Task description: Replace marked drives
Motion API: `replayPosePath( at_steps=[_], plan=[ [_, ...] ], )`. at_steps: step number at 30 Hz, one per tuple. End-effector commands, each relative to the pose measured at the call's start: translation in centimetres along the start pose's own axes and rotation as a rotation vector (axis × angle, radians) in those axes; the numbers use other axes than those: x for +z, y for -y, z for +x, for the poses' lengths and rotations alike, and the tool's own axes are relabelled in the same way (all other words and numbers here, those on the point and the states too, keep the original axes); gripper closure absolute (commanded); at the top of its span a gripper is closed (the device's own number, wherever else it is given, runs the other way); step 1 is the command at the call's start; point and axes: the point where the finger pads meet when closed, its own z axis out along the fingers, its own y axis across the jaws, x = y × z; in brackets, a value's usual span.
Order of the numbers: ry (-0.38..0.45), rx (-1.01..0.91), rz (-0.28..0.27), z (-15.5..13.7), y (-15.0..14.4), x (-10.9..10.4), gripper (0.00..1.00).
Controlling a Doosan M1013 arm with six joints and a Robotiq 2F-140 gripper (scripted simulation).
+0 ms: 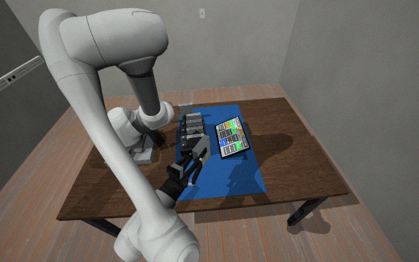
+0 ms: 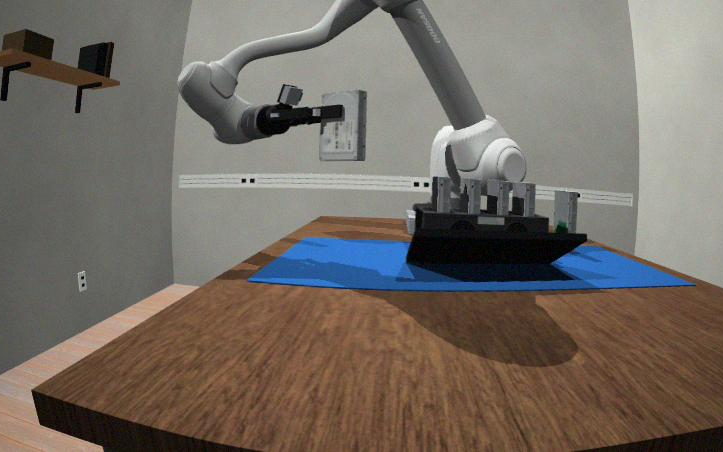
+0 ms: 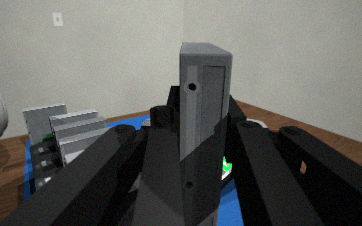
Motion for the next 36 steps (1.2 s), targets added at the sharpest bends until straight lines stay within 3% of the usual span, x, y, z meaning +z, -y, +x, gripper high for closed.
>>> replayPosePath(
  at_steps=[1, 36],
  plan=[
    [0.000, -0.001, 0.000, 0.07, 0.01, -0.01, 0.90],
    [0.000, -0.001, 0.000, 0.07, 0.52, -0.08, 0.90]
  ],
)
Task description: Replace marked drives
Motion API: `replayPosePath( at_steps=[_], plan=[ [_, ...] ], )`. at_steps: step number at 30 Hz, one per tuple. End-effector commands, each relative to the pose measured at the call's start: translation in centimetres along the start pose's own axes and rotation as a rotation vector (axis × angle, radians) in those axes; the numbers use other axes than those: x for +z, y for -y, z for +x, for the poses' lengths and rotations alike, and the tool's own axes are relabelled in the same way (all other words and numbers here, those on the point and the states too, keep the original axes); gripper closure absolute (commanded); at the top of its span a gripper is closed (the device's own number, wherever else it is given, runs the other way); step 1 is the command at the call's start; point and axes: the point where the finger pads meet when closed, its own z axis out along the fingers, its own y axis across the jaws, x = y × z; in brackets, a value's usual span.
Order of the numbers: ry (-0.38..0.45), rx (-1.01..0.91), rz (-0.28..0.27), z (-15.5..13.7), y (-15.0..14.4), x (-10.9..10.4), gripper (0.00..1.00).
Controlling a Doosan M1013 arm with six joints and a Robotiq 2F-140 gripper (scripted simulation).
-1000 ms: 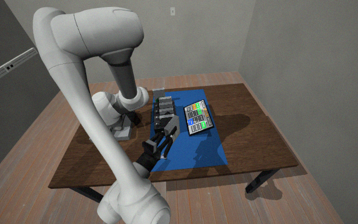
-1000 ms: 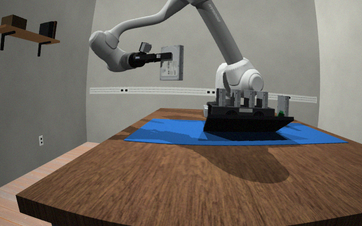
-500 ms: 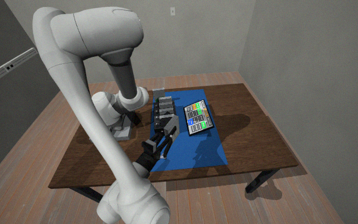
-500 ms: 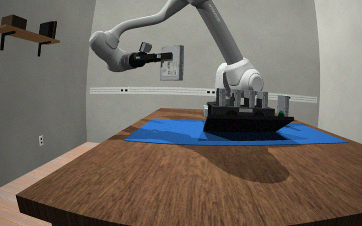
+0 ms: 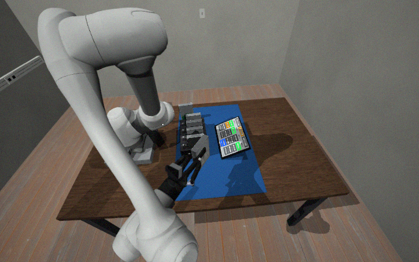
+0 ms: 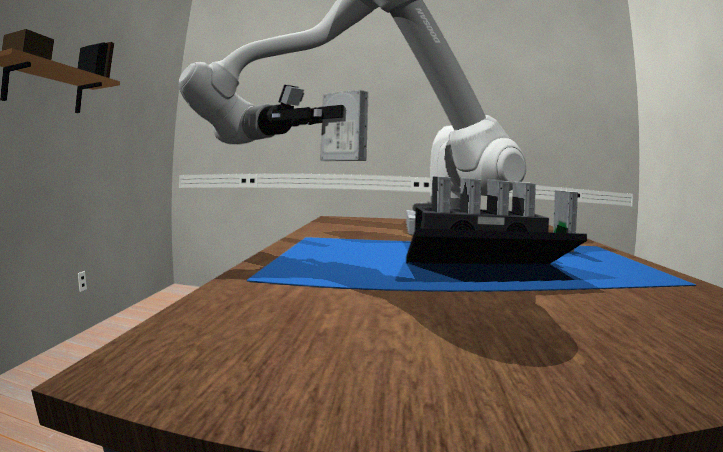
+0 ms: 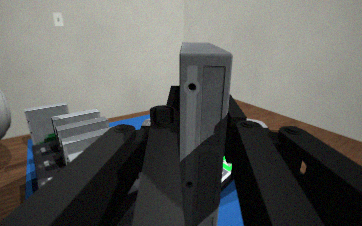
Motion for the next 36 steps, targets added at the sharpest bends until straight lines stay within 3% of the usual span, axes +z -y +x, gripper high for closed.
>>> replayPosePath(
  at_steps=[1, 36],
  plan=[
    [0.000, -0.001, 0.000, 0.07, 0.06, -0.02, 0.90],
    [0.000, -0.001, 0.000, 0.07, 0.46, -0.07, 0.90]
  ],
)
